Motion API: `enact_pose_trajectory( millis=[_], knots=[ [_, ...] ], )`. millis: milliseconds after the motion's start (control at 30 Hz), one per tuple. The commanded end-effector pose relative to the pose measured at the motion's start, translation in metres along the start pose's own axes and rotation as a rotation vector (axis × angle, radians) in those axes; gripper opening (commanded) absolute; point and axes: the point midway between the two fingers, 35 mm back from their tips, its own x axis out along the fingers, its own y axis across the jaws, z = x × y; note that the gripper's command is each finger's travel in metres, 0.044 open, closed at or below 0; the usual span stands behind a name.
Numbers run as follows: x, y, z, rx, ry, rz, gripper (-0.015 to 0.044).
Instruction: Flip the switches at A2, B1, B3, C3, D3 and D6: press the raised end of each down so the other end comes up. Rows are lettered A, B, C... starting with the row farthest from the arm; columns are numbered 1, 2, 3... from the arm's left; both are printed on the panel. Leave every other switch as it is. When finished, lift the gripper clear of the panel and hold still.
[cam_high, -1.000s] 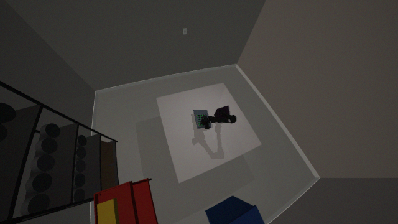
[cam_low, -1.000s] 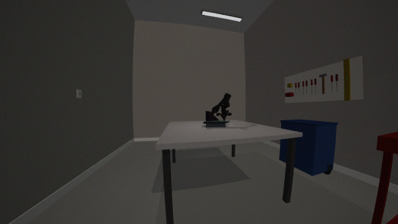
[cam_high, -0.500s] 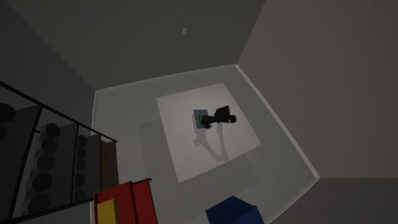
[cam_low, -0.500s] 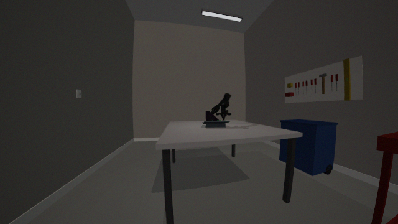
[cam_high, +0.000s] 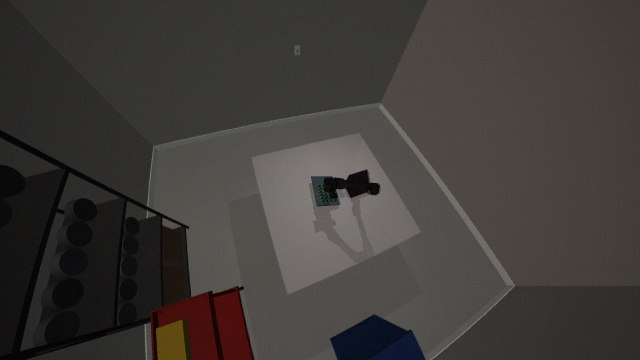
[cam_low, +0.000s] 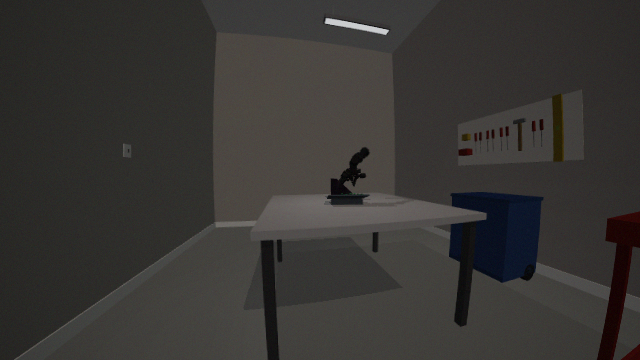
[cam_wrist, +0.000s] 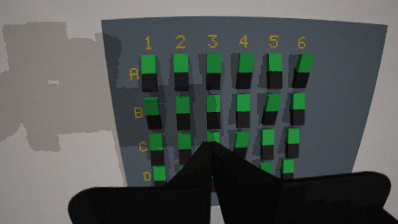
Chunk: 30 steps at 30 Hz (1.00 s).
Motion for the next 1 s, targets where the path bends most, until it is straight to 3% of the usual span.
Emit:
enact_pose_trajectory(
  millis=[0,167,967],
  knots=[
    [0.002,-0.012,-0.005,0.001,0.011,0.006,0.0],
    [0.036,-0.012,-0.007,0.001,-0.014,0.007,0.0],
    [0.061,-0.011,-0.007,0.001,-0.015,0.009,0.0]
  ],
)
